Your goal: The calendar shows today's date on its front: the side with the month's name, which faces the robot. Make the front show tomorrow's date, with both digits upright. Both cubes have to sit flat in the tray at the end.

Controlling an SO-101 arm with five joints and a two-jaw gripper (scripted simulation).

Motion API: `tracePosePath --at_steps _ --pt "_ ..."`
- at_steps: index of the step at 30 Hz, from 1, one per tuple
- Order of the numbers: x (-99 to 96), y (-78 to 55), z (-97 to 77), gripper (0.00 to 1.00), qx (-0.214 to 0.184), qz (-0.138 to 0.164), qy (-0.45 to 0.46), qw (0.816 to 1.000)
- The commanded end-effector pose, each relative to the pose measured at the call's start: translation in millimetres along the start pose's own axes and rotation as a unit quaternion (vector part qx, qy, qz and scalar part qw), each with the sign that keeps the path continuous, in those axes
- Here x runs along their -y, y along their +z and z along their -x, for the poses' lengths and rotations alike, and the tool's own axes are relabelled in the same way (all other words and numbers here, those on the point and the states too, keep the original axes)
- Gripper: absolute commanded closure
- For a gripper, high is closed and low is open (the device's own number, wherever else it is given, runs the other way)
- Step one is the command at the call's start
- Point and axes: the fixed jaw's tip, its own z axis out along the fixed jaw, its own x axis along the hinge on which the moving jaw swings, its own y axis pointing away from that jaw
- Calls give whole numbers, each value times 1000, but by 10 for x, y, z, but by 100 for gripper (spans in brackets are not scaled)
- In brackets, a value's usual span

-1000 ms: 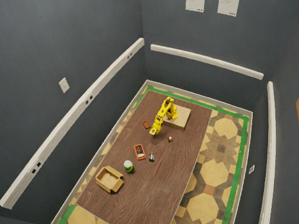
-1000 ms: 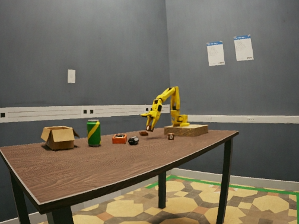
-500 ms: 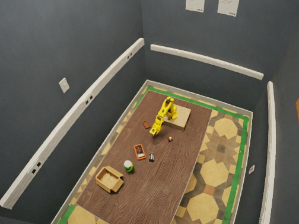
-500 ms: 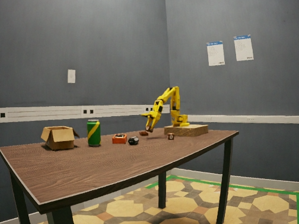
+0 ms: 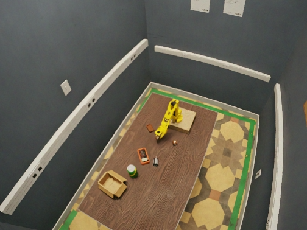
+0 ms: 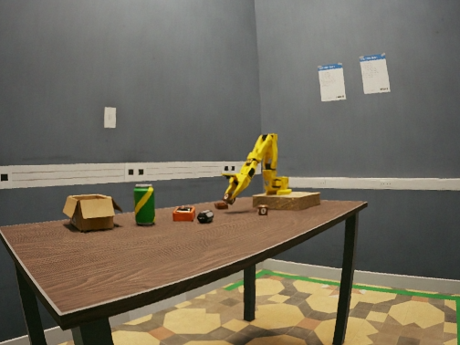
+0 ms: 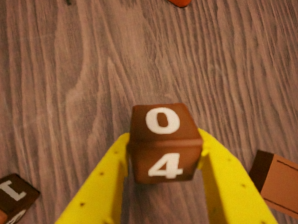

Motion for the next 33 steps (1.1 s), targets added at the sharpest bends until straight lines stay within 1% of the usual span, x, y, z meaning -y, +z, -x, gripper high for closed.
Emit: tracePosePath --at_steps 1,4,13,17,23,25,33 --pt "12 -23 14 100 37 -3 13 999" --pt "12 -29 16 100 44 -3 14 999" --pt "13 -25 17 100 47 -3 14 999" --pt "13 -8 23 100 56 -3 15 998" --pt "14 38 39 100 85 -4 17 996" --pt "14 38 39 100 85 -4 17 996" --pt "16 81 53 100 146 -5 23 989"
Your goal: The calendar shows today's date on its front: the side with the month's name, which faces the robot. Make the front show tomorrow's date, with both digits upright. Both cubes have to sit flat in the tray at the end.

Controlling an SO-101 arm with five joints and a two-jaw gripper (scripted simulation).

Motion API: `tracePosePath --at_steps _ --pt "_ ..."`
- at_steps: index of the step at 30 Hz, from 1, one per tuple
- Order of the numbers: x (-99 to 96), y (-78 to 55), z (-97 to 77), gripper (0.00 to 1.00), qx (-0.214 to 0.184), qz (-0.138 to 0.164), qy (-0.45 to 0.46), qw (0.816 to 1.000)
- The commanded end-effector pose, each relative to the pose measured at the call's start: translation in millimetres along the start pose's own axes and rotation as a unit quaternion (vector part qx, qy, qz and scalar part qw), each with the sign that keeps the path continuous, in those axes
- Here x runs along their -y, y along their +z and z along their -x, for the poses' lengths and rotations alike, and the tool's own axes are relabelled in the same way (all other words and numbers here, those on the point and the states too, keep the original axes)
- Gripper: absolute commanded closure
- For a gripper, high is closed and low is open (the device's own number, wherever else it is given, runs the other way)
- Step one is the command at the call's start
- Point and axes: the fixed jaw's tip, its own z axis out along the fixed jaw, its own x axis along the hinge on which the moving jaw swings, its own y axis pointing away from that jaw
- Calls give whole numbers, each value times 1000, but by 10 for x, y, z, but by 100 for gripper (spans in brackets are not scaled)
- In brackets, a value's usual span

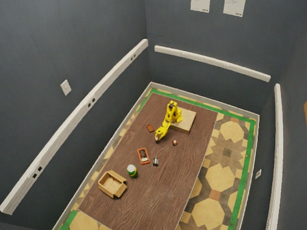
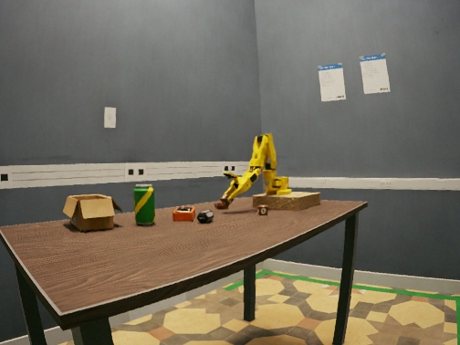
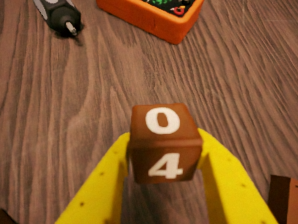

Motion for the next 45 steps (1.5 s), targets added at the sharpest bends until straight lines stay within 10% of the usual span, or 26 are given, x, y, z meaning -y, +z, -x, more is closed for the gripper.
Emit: tracePosePath --at_steps 1,18,45 --pt "12 5 -22 100 35 -2 11 999" --pt "13 -58 -13 100 117 -3 18 993" --pt "12 -90 -51 100 112 -3 18 993"
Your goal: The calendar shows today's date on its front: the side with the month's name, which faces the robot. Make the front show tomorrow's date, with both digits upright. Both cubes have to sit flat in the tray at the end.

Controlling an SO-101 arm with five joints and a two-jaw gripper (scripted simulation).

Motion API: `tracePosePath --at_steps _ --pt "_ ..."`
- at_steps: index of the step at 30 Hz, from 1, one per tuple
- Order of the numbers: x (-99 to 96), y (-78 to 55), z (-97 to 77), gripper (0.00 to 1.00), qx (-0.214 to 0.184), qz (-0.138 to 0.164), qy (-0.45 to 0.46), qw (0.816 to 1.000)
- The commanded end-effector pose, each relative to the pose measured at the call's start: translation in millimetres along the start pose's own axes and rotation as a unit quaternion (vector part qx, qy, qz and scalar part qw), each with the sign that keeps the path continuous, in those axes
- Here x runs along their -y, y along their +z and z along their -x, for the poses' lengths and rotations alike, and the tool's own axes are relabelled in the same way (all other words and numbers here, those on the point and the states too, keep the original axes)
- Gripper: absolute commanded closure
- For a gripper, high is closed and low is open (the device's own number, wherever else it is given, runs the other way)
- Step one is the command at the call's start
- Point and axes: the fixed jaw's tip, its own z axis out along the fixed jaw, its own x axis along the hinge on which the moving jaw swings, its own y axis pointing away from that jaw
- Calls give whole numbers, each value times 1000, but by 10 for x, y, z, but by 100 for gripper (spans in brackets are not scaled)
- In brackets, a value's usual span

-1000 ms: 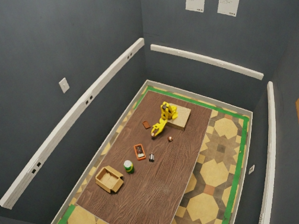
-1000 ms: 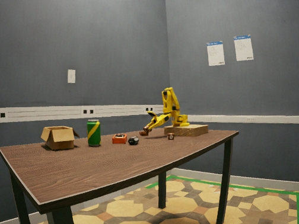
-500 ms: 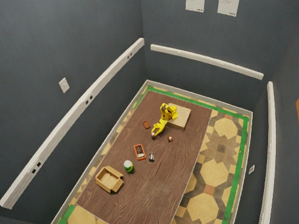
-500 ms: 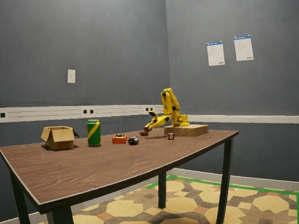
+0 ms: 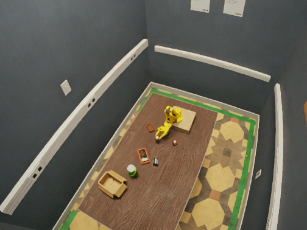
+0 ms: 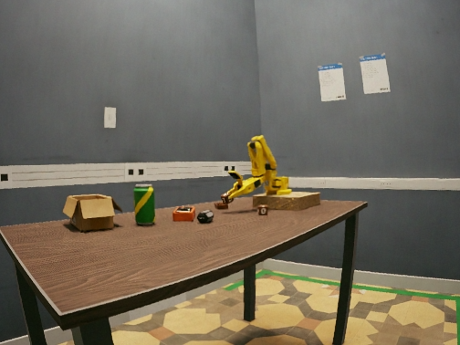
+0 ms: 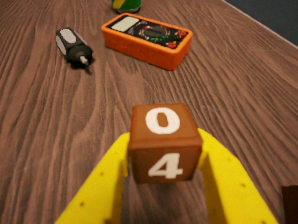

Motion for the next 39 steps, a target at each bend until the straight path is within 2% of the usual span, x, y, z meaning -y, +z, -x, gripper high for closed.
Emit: tracePosePath --at_steps 1,39 --pt "13 -46 -58 100 -13 -3 8 1000" --pt "14 -16 -137 100 -13 -3 8 1000"
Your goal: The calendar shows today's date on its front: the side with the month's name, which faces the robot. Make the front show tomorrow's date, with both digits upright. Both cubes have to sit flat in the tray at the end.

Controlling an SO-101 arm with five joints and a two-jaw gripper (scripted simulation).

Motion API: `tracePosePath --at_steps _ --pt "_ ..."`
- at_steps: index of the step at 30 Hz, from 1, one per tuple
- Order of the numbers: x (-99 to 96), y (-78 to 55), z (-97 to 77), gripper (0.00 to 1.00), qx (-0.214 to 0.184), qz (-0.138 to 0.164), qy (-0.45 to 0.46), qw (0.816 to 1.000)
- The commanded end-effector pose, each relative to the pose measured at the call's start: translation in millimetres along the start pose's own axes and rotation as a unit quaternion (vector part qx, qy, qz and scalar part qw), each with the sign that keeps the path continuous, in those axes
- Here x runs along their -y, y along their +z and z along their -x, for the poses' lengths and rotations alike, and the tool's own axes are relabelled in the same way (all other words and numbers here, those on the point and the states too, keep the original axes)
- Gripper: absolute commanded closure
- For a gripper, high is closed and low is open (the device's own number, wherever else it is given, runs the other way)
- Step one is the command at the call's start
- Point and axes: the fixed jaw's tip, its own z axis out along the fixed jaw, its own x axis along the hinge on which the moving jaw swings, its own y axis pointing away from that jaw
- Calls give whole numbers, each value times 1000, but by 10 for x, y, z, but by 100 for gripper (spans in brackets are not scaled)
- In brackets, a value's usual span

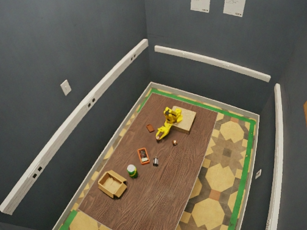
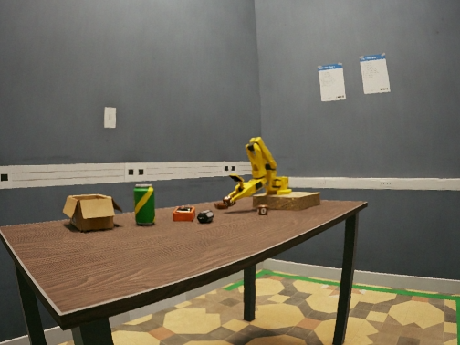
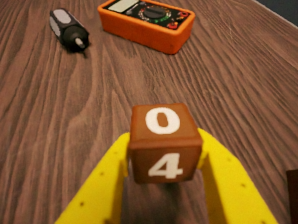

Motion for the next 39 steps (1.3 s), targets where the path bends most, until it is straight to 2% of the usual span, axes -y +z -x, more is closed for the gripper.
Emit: tracePosePath --at_steps 1,39 --pt "12 22 5 100 8 -2 7 1000" --pt "14 77 -126 100 8 -3 7 1000"
